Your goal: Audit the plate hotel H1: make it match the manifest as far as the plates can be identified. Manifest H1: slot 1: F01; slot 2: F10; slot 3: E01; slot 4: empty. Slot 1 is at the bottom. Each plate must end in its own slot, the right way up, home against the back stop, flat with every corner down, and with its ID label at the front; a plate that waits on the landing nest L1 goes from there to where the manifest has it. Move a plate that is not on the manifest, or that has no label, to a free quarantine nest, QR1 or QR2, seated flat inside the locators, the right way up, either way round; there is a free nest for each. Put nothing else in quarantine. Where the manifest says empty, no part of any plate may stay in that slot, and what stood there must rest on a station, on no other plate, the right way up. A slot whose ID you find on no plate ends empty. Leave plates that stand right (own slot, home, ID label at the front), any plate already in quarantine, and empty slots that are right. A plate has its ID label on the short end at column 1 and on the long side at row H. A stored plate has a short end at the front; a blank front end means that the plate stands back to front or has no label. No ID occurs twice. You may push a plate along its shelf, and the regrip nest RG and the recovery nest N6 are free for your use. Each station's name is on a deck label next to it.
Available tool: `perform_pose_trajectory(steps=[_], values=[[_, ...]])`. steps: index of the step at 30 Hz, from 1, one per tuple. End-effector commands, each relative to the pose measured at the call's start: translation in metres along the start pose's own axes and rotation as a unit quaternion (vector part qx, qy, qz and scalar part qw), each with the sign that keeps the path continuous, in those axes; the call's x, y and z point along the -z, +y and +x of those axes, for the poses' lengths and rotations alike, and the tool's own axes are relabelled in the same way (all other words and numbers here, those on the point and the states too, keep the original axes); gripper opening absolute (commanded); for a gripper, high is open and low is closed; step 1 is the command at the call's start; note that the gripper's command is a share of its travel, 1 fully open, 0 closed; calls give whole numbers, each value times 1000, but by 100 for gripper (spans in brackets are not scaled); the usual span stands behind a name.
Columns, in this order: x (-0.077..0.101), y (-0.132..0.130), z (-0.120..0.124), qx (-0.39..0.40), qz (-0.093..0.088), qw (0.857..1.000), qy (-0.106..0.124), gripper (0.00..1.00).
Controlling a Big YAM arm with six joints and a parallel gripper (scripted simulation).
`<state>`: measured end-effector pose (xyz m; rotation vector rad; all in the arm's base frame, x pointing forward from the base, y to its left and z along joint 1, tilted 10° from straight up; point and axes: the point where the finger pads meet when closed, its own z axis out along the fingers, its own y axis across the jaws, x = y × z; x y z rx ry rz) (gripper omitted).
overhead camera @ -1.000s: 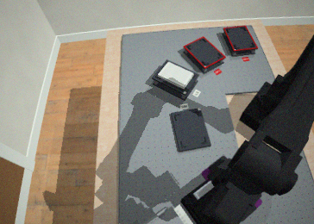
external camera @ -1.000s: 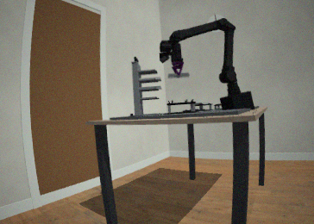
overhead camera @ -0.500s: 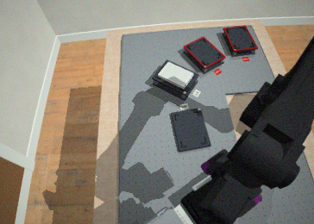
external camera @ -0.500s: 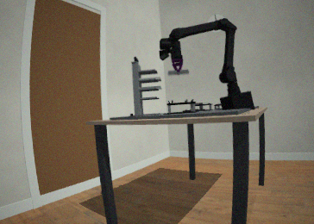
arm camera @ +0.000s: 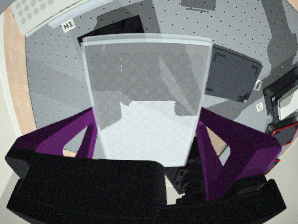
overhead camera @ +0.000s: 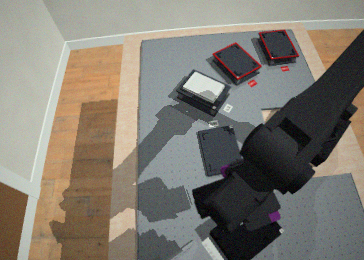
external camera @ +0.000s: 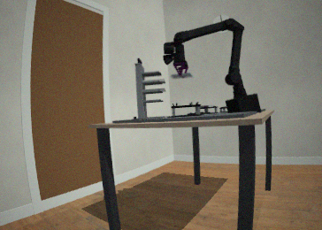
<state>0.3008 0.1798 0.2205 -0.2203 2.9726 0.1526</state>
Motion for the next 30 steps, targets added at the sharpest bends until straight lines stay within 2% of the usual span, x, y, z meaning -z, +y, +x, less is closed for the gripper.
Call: perform_pose_trajectory(steps=[1,8,14,20,21,24,30], values=[[11,-14,-1,-43,-3,999,-9,86],[7,-30,-8,-78,-1,997,-4,86],[0,-49,-14,-68,3,998,5,86],[10,-60,-26,-67,-1,998,-8,86],[18,-62,-29,-66,-4,998,-20,86],[22,-70,-42,-66,-4,998,-24,86],[22,-90,-49,-66,-3,998,-26,86]])
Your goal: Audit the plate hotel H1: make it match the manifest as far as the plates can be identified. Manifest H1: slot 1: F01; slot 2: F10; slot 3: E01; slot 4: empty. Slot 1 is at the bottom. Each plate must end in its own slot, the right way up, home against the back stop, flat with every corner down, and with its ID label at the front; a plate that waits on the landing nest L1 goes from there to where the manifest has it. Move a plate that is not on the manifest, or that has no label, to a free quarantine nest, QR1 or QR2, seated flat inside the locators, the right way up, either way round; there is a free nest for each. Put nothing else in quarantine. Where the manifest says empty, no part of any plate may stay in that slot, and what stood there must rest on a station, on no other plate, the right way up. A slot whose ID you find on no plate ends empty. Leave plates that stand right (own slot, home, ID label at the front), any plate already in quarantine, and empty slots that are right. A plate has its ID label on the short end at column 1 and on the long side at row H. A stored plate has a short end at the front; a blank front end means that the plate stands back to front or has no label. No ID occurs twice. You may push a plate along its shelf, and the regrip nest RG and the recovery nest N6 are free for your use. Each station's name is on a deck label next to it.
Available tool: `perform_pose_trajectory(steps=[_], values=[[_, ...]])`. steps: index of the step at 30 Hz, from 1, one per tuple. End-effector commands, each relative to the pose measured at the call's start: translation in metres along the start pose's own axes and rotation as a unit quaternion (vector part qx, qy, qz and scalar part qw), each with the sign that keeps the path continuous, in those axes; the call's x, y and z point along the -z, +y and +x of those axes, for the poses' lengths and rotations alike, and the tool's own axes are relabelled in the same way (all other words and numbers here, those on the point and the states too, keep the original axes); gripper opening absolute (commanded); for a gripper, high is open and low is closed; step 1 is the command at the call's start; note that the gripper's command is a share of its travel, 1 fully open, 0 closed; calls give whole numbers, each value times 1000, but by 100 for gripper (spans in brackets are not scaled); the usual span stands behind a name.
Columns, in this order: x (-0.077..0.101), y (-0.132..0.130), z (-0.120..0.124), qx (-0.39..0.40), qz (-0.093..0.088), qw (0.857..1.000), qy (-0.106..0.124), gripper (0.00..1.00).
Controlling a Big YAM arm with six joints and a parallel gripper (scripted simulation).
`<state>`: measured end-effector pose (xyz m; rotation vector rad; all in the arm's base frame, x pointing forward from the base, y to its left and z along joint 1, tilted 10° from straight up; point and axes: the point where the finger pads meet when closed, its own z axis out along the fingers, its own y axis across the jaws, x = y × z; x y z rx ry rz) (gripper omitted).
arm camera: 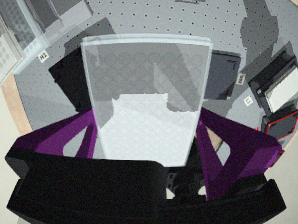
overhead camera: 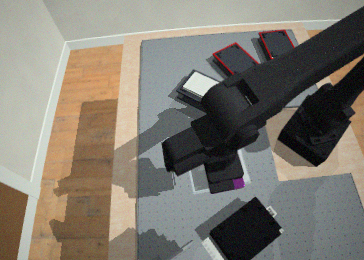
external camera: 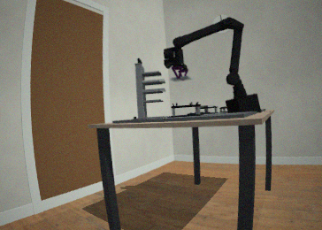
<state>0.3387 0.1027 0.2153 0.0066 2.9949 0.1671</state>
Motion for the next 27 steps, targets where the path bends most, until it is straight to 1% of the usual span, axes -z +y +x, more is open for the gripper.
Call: perform_pose_trajectory(steps=[1,5,7,8,10,22,24,27], values=[[25,-7,-26,11,-6,999,-30,86],[24,-20,-33,11,-5,999,-30,86],[24,-20,-33,11,-5,999,-30,86],[25,-25,-22,3,-5,999,-32,86],[13,-35,-12,-21,-2,1000,-16,86],[9,-75,-12,-127,-1,992,-8,86],[9,-75,-12,-127,-1,992,-8,86],[7,-85,-13,-152,0,988,-4,86]])
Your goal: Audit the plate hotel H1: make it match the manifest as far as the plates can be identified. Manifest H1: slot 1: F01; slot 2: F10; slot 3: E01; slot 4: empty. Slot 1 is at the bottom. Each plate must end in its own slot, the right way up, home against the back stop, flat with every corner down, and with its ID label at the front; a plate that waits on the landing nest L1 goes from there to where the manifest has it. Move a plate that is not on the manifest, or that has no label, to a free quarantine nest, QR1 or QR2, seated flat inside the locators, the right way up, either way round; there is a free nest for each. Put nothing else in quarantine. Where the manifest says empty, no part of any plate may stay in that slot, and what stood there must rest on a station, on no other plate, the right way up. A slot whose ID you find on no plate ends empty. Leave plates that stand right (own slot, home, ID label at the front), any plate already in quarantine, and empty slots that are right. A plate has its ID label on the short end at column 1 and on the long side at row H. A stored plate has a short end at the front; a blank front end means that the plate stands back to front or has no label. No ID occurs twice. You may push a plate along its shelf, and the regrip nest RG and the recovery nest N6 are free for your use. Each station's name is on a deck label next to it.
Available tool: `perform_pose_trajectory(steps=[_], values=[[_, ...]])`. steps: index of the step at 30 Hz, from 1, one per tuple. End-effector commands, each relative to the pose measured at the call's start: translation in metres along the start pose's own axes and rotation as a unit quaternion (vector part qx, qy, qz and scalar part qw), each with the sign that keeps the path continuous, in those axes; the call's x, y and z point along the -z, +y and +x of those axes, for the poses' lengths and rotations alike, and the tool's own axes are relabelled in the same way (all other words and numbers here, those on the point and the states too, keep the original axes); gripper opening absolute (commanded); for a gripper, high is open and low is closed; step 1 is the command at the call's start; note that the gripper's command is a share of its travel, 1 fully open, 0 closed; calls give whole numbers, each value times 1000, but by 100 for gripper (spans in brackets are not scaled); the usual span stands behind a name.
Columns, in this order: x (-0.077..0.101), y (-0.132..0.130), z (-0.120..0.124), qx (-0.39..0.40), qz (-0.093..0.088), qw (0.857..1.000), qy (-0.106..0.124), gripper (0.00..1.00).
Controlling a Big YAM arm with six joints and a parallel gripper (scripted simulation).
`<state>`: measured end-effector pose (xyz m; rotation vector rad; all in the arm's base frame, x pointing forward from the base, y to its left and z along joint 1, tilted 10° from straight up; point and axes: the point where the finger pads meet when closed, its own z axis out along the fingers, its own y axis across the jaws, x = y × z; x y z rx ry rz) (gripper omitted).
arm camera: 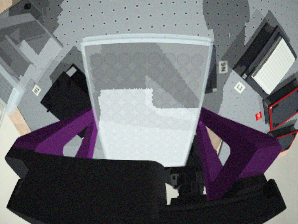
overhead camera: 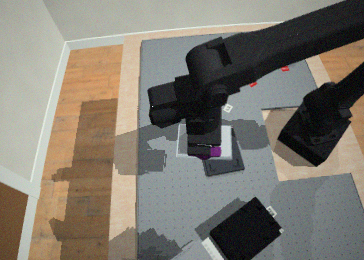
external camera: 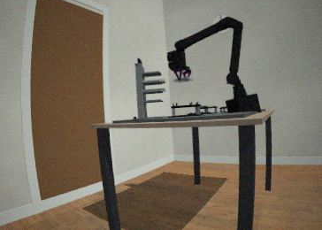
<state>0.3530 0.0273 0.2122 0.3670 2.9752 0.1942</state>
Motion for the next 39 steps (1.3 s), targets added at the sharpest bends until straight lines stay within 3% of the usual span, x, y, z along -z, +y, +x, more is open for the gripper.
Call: perform_pose_trajectory(steps=[1,6,14,21,31,32,39], values=[[2,-14,-2,-41,2,999,4,86],[0,-30,-6,-83,3,997,6,86],[1,-49,-13,-74,2,997,5,86],[21,-68,-38,-70,-2,997,-23,86],[22,-95,-47,-70,0,997,-26,86],[28,-97,-47,-68,0,997,-35,86],[21,-122,-55,-69,1,997,-27,86]])
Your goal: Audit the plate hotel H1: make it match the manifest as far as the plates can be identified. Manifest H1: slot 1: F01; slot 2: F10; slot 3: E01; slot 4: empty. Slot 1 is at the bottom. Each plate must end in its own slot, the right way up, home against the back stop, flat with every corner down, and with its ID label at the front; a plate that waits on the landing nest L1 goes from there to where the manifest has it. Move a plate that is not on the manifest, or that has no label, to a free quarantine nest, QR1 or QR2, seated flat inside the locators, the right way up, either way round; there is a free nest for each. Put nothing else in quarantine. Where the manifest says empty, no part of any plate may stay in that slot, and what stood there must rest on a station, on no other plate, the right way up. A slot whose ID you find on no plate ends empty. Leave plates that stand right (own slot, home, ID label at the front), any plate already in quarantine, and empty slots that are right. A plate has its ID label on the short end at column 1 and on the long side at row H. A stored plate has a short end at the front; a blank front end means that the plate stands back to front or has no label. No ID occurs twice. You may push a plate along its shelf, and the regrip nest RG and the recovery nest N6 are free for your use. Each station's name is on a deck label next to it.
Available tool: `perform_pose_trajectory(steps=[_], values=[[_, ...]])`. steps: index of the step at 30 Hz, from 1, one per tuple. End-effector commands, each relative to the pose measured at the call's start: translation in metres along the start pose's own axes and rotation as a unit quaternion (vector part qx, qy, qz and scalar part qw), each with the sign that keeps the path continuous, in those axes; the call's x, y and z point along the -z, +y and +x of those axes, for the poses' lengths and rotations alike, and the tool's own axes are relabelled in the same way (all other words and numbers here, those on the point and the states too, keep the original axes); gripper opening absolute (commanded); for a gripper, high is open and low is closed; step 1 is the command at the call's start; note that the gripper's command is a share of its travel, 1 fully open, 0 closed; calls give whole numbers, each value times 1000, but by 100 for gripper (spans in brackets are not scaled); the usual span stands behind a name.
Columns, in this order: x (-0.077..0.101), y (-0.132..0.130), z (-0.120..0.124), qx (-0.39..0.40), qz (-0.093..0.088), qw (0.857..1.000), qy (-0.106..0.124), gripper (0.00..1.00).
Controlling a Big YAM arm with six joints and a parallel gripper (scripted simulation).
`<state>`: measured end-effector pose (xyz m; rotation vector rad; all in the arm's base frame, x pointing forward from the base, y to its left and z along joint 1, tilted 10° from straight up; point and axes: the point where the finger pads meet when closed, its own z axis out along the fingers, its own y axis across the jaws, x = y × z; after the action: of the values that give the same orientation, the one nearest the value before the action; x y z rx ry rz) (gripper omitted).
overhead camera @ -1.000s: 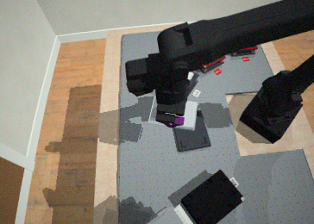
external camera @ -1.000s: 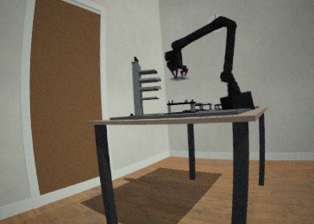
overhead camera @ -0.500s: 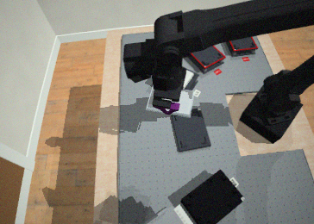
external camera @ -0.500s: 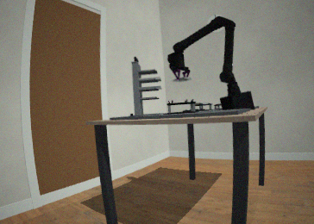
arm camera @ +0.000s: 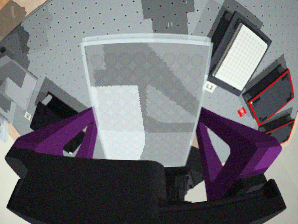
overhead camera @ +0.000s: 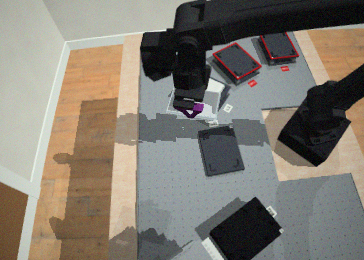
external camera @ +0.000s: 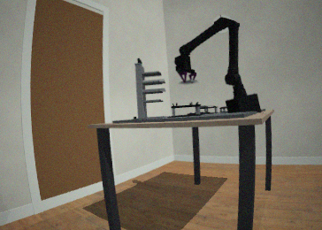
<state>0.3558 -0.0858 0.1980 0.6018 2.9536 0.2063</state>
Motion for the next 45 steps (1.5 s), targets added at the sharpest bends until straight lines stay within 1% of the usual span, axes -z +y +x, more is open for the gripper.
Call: perform_pose_trajectory(steps=[1,5,6,7,9,10,13,18,24,27,31,33,35,41,43,44,45], values=[[23,-11,-28,9,-3,999,-31,86],[23,-24,-33,1,-2,1000,-31,86],[25,-28,-32,-7,-2,999,-33,86],[24,-31,-25,-16,-2,999,-32,86],[24,-31,-25,-16,-2,999,-32,86],[20,-35,-20,-36,-2,999,-27,86],[8,-47,-11,-63,-1,998,-10,86],[2,-65,-10,-106,-1,994,-2,86],[3,-85,-9,-156,-1,988,-4,86],[5,-88,-8,-163,-1,987,-6,86],[2,-102,-8,-197,-1,980,-2,86],[3,-109,-9,-207,-1,978,-5,86],[6,-116,-12,-197,-1,980,-9,86],[21,-137,-25,-191,1,981,-30,86],[21,-137,-25,-191,1,981,-30,86],[28,-140,-26,-190,2,981,-39,86],[25,-144,-26,-190,2,981,-35,86]])
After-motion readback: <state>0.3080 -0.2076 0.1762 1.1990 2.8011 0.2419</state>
